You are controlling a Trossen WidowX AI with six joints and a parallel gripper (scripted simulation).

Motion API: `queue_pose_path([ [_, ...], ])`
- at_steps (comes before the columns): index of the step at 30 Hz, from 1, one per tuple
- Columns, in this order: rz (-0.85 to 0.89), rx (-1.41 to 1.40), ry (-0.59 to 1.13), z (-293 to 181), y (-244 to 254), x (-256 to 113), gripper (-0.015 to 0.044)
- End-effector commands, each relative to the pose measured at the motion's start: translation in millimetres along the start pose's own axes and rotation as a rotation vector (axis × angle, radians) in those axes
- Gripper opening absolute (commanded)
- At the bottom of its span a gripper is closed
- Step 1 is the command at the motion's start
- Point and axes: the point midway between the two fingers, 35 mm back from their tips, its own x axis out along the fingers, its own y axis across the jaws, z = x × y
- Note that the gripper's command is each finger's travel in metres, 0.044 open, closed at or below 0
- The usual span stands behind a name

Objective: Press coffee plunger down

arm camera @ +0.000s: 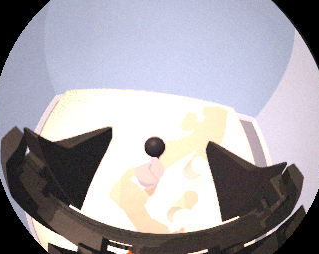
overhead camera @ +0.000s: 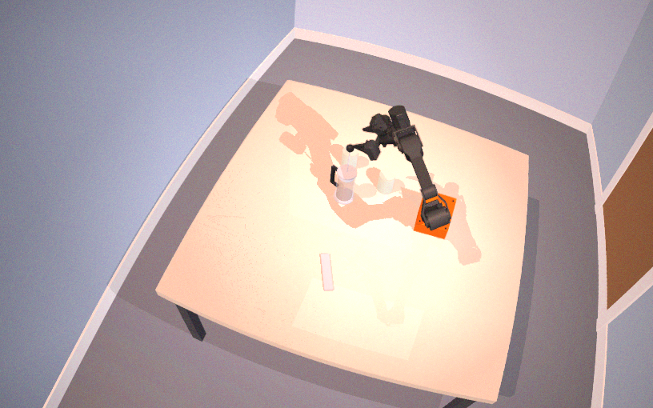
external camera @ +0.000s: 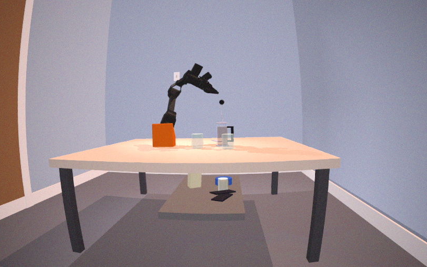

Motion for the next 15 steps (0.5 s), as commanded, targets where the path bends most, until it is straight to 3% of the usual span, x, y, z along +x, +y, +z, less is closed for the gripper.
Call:
queue_pose_path([
  [1,0.004,0.014,0.012,-29.3,0.7,13.1,0.0440],
  [15,0.006,0.012,0.013,-34.8,1.6,27.7,0.0440],
])
